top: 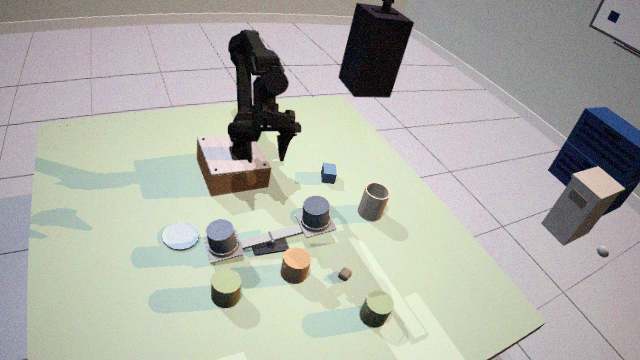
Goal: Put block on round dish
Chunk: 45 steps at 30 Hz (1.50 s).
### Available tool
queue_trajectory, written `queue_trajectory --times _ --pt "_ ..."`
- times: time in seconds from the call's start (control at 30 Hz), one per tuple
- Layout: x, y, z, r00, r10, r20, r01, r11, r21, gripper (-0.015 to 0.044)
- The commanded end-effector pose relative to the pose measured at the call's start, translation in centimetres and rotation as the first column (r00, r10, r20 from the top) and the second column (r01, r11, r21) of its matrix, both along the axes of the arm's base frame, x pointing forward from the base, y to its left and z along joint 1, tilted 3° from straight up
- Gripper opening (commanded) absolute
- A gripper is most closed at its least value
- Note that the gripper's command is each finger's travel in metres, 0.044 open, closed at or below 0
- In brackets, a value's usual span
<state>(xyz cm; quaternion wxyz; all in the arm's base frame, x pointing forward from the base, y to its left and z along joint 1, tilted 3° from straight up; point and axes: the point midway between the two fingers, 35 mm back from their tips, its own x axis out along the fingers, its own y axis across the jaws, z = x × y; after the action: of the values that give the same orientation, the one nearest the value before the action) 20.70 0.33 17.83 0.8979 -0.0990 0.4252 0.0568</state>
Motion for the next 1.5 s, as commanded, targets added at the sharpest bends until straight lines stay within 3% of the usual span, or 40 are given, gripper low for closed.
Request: queue_trajectory --times 0.0,0.3,0.6,1.07,1.37,1.47 --pt "1.3 -0.8 0.0 0.994 0.088 -0.065 -0.095 0.990 -0.102 0.0440" --pt "3.8 -2.6 -0.7 0.936 0.270 -0.224 -0.320 0.919 -0.231 0.0440" --pt "6.2 -4.9 -2.3 0.805 0.446 -0.391 -0.563 0.782 -0.267 0.0440" --pt "9.6 -9.0 -6.1 0.469 0.675 -0.570 -0.870 0.463 -0.168 0.0440" --pt "11.1 -11.8 -9.6 0.207 0.774 -0.598 -0.975 0.216 -0.059 0.0440" --pt "11.1 -12.1 -9.9 0.188 0.780 -0.597 -0.979 0.197 -0.051 0.0440"
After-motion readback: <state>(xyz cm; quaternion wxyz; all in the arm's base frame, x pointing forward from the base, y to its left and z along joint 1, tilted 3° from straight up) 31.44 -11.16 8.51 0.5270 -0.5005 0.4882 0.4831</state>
